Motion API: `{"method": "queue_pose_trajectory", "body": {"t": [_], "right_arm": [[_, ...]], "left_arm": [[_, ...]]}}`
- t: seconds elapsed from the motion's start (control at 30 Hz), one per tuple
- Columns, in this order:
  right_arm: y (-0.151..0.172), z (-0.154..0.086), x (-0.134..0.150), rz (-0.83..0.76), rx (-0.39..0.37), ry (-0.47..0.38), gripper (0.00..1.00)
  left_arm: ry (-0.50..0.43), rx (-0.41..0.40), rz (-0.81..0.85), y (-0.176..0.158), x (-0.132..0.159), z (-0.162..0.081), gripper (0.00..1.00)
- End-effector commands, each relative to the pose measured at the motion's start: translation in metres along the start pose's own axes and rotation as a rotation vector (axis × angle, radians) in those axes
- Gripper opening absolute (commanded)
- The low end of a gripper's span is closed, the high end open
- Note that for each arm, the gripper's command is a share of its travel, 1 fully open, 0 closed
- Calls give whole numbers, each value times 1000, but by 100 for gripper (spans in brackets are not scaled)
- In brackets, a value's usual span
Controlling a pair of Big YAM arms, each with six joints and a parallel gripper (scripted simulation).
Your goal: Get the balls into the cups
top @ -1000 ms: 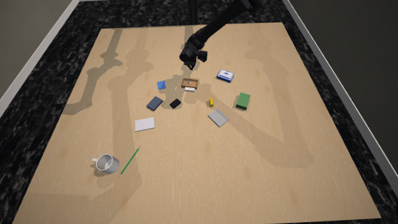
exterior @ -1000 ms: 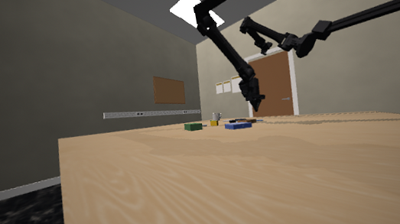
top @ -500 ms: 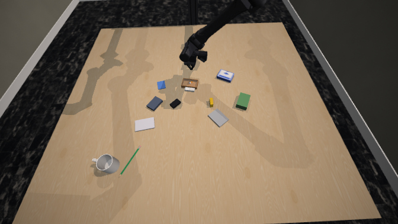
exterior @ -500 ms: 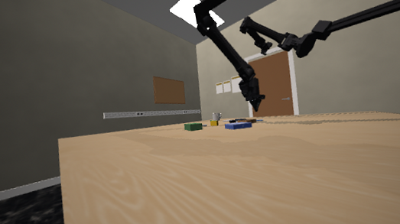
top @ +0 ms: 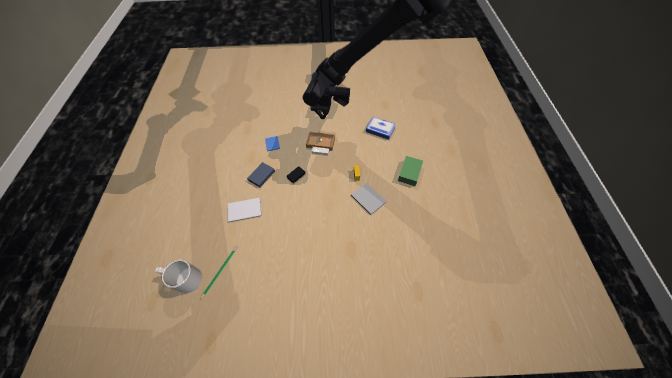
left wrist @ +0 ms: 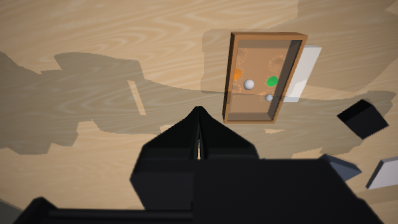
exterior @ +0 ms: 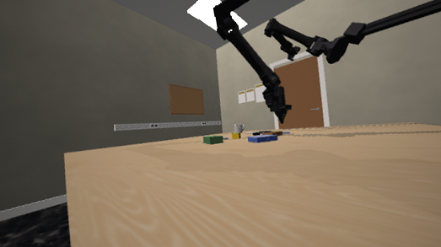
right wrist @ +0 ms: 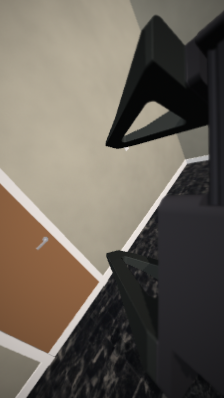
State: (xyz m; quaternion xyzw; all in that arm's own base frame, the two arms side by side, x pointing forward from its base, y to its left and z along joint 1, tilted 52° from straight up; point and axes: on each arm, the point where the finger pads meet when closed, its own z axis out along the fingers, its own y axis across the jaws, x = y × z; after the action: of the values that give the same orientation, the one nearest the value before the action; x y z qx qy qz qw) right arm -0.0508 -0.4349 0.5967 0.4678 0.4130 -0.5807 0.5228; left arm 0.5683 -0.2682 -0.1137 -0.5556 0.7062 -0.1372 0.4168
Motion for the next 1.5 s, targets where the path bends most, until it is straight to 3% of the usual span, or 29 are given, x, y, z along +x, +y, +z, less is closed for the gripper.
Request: {"method": "queue_pose_trajectory", "body": {"t": [0.0, 0.47, 0.8, 1.47], "right_arm": [[-8, -3, -31, -15, 19, -45, 100], [-8, -3, -31, -15, 19, -45, 100], [-8, -3, -31, -15, 19, -45, 100], [-8, -3, -31, -15, 19, -45, 100]], "left_arm": [[-12, -18, 10, -3, -6, 15, 0], [-13, -18, 9, -37, -7, 37, 0], [-5, -10, 14, -38, 0, 34, 0], [-11, 0, -5, -43, -6, 54, 0]]}}
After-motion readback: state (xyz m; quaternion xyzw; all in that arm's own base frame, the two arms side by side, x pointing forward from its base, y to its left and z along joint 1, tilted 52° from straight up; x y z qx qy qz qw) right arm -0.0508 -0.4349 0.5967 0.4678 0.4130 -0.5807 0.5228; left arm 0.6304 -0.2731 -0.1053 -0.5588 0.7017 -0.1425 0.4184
